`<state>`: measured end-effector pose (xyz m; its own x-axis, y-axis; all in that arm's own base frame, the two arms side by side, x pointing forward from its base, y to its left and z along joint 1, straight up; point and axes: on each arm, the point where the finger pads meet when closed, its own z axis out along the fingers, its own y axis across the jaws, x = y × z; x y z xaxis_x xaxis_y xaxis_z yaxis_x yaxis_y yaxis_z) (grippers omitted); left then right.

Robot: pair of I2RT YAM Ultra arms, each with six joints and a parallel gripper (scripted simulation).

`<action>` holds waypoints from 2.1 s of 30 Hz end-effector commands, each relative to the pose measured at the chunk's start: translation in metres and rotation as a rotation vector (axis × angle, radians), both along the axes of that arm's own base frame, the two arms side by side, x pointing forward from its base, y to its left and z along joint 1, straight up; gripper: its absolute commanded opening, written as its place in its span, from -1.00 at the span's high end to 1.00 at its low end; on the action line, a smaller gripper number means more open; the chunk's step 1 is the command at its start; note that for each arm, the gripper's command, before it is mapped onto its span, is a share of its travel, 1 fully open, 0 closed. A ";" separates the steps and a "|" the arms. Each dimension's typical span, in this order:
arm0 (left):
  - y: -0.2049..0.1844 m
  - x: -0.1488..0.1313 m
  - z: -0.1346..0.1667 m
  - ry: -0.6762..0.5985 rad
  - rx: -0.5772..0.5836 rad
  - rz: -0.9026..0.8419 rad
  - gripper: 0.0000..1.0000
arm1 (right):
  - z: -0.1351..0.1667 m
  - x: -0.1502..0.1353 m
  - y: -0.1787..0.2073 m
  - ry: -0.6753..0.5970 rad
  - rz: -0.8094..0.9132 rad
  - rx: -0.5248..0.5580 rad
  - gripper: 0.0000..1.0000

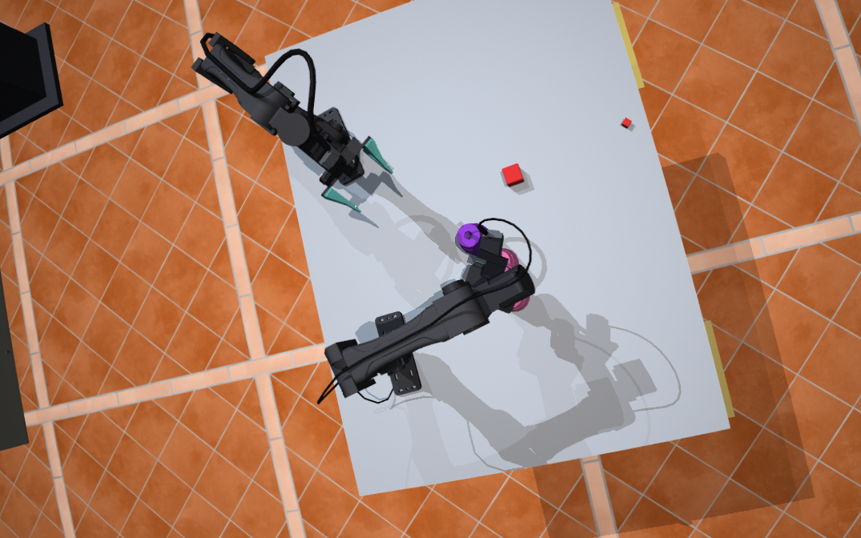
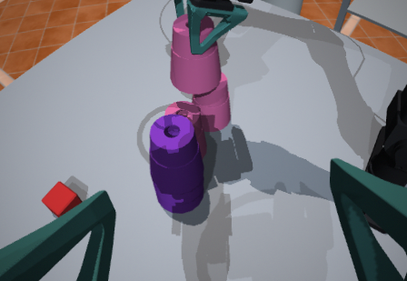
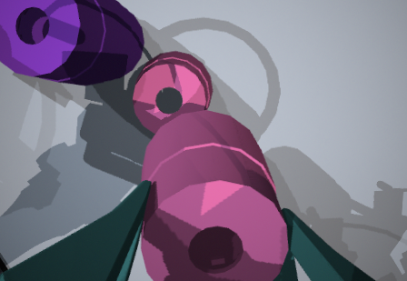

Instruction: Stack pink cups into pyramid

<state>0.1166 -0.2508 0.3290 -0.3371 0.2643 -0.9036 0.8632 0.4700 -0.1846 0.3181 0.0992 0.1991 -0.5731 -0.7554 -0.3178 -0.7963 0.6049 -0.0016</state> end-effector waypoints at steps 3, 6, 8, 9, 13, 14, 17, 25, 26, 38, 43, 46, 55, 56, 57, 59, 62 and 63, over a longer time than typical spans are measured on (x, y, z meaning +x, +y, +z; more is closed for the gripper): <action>0.002 -0.002 0.006 -0.006 -0.023 0.001 -1.00 | -0.001 0.003 0.004 -0.055 0.010 0.027 1.00; 0.002 -0.002 0.006 -0.006 -0.023 0.001 -1.00 | -0.007 0.002 0.004 -0.050 0.010 0.027 1.00; 0.002 -0.002 0.006 -0.006 -0.023 0.001 -1.00 | -0.010 0.001 0.003 -0.046 0.010 0.026 1.00; 0.002 -0.002 0.006 -0.006 -0.023 0.001 -1.00 | -0.012 0.000 0.003 -0.044 0.010 0.025 1.00; 0.002 -0.002 0.006 -0.006 -0.023 0.001 -1.00 | -0.014 -0.001 0.003 -0.037 0.010 0.024 1.00; 0.002 -0.002 0.006 -0.006 -0.023 0.001 -1.00 | -0.016 -0.005 0.002 -0.022 0.010 0.021 1.00; 0.002 -0.002 0.006 -0.006 -0.023 0.001 -1.00 | -0.015 -0.004 0.002 -0.025 0.010 0.022 1.00; 0.002 -0.002 0.006 -0.006 -0.023 0.001 -1.00 | -0.014 -0.004 0.003 -0.028 0.010 0.023 1.00; 0.002 -0.002 0.006 -0.006 -0.023 0.001 -1.00 | -0.014 -0.004 0.003 -0.028 0.010 0.023 1.00; 0.002 -0.002 0.006 -0.006 -0.023 0.001 -1.00 | -0.021 -0.002 0.005 -0.032 0.006 0.024 1.00; 0.002 -0.002 0.006 -0.006 -0.023 0.001 -1.00 | -0.024 -0.002 0.005 -0.031 0.006 0.032 1.00; 0.002 -0.002 0.006 -0.006 -0.023 0.001 -1.00 | -0.022 -0.001 0.005 -0.035 0.006 0.033 1.00; 0.002 -0.002 0.006 -0.006 -0.023 0.001 -1.00 | -0.029 -0.002 0.003 -0.032 0.008 0.031 1.00; 0.002 -0.002 0.006 -0.006 -0.023 0.001 -1.00 | -0.029 -0.002 0.003 -0.032 0.007 0.031 1.00; 0.002 -0.002 0.006 -0.006 -0.023 0.001 -1.00 | -0.030 -0.002 0.003 -0.032 0.008 0.031 1.00; 0.002 -0.002 0.006 -0.006 -0.023 0.001 -1.00 | -0.031 -0.002 0.003 -0.032 0.009 0.031 1.00; 0.002 -0.002 0.006 -0.006 -0.023 0.001 -1.00 | -0.031 -0.002 0.003 -0.032 0.008 0.031 1.00; 0.002 -0.002 0.006 -0.006 -0.023 0.001 -1.00 | -0.032 -0.002 0.003 -0.032 0.008 0.031 1.00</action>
<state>0.1166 -0.2508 0.3290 -0.3371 0.2643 -0.9036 0.8632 0.4700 -0.1846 0.3152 0.1009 0.1610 -0.5712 -0.7550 -0.3220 -0.7987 0.6017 0.0060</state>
